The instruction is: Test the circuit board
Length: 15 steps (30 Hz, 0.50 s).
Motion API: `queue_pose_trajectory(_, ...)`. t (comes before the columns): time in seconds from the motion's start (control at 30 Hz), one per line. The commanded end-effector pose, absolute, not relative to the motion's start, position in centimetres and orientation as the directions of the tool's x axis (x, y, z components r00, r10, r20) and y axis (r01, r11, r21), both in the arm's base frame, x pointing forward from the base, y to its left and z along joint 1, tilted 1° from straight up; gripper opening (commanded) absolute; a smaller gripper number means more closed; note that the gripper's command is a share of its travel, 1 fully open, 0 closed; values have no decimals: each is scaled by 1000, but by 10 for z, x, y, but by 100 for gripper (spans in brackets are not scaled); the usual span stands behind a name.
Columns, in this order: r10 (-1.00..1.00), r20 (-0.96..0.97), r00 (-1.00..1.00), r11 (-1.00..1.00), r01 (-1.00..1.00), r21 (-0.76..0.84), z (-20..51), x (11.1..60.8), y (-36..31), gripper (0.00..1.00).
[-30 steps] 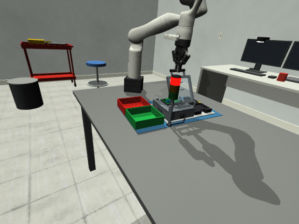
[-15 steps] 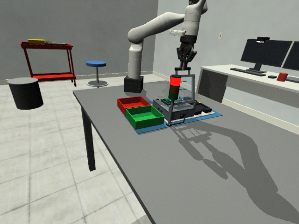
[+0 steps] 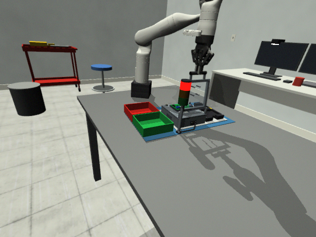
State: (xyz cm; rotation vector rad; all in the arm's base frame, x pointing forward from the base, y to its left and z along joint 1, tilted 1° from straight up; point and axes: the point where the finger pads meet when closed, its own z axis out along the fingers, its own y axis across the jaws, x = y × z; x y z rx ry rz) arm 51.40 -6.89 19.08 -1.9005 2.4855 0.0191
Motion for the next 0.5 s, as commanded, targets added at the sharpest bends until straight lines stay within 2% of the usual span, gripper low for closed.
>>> queue_pose_trajectory(0.0,-967,-14,-255,255,-967,-9,182,528,-72,0)
queue_pose_trajectory(0.47,-967,-14,-255,255,-967,-9,182,546,-77,0)
